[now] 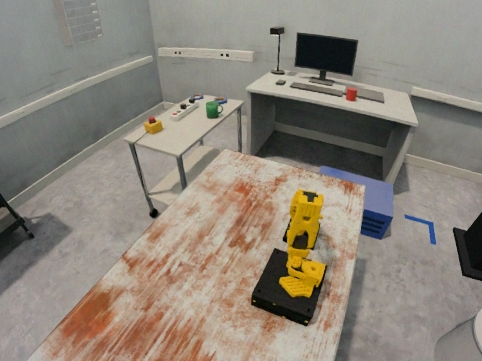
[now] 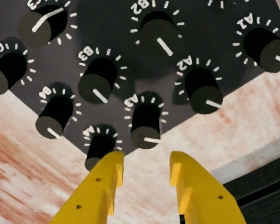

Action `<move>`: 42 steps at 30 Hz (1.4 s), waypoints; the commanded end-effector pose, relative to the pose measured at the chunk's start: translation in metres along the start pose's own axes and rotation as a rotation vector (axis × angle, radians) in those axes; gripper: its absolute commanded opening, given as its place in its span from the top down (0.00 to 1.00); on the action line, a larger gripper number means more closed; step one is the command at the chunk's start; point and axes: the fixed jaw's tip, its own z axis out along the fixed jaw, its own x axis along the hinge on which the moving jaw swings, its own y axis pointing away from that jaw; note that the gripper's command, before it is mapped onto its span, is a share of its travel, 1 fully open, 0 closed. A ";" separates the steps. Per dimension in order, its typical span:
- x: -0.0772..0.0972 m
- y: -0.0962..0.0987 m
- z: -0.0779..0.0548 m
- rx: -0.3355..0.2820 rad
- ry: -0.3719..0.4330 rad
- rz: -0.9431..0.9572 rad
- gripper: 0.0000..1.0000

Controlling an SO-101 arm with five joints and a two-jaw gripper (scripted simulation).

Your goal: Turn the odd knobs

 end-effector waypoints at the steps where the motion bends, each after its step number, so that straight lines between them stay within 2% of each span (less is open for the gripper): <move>1: 0.001 -0.004 0.002 0.015 0.013 0.005 0.90; 30: 0.000 -0.001 -0.001 0.015 0.013 0.005 0.90; 42: -0.001 -0.001 0.011 0.015 0.013 0.005 0.90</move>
